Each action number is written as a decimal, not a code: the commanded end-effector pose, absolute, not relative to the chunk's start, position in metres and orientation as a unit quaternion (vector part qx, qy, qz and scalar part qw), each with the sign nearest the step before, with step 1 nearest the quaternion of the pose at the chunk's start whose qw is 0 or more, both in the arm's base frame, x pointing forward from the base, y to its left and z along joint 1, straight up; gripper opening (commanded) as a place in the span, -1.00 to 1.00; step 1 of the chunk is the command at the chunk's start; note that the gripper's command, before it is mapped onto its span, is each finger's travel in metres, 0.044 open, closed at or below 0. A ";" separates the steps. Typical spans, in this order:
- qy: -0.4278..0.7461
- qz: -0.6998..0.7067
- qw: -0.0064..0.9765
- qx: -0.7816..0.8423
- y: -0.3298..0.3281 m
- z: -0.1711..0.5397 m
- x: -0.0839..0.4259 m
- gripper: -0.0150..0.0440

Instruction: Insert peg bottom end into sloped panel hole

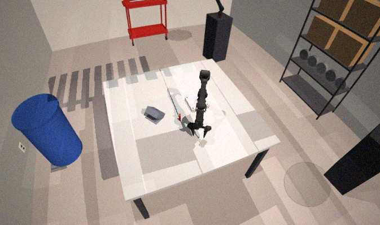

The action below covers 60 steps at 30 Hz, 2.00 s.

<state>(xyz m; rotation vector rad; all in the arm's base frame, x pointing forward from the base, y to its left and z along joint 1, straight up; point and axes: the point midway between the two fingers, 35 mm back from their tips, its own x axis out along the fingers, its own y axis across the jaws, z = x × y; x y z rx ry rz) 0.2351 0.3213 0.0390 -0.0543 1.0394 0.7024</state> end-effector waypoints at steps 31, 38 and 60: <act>0.421 0.415 0.732 -0.339 0.252 0.055 0.278 1.00; 0.409 0.435 0.697 -0.397 0.236 0.058 0.283 1.00; 0.363 0.507 0.559 -0.547 0.185 0.071 0.293 1.00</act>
